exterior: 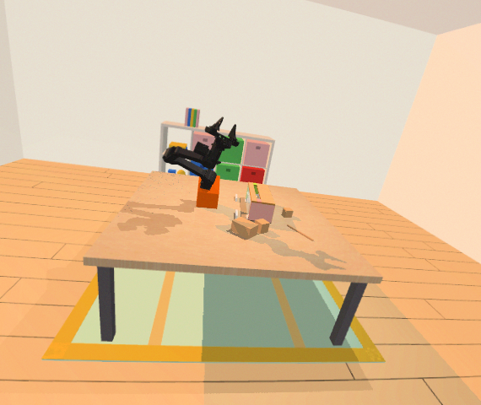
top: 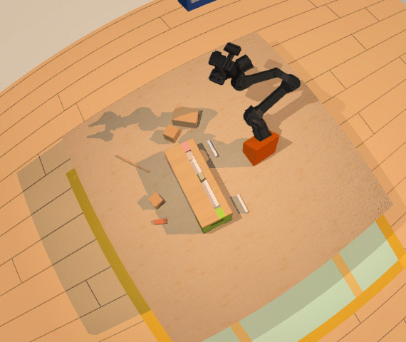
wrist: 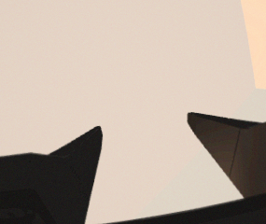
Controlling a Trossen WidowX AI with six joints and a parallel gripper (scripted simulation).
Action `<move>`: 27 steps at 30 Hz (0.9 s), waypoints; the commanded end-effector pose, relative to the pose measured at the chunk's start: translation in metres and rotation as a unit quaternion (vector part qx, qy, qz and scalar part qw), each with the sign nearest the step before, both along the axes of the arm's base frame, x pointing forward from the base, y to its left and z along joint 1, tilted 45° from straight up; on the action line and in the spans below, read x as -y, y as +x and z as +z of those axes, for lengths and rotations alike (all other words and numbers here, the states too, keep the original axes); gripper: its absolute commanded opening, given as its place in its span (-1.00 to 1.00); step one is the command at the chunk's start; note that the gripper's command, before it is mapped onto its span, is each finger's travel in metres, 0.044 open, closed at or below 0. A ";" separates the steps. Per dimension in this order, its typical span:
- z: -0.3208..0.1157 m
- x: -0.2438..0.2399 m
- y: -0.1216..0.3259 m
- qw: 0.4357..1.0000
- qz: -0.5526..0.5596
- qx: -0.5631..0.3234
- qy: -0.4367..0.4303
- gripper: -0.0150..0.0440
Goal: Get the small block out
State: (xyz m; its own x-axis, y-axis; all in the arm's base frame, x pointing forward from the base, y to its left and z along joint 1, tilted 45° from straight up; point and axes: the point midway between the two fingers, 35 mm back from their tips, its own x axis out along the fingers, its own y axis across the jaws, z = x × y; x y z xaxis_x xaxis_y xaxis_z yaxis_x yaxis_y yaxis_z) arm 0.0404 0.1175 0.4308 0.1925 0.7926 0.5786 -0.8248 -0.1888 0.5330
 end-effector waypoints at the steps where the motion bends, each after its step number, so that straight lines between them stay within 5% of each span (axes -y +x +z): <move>1: 0.001 0.001 0.002 1.000 -0.001 -0.002 0.003 0.86; 14: 0.004 0.027 0.193 0.960 -0.173 -0.209 0.065 0.86; 27: -0.129 0.006 0.325 0.840 -0.351 -0.381 -0.158 0.86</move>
State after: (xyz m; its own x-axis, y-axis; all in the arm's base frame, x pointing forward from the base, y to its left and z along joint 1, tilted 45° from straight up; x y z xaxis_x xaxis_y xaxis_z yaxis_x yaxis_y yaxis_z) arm 0.3332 0.1014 0.3556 0.8775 0.4702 0.0947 -0.2450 0.2697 0.9312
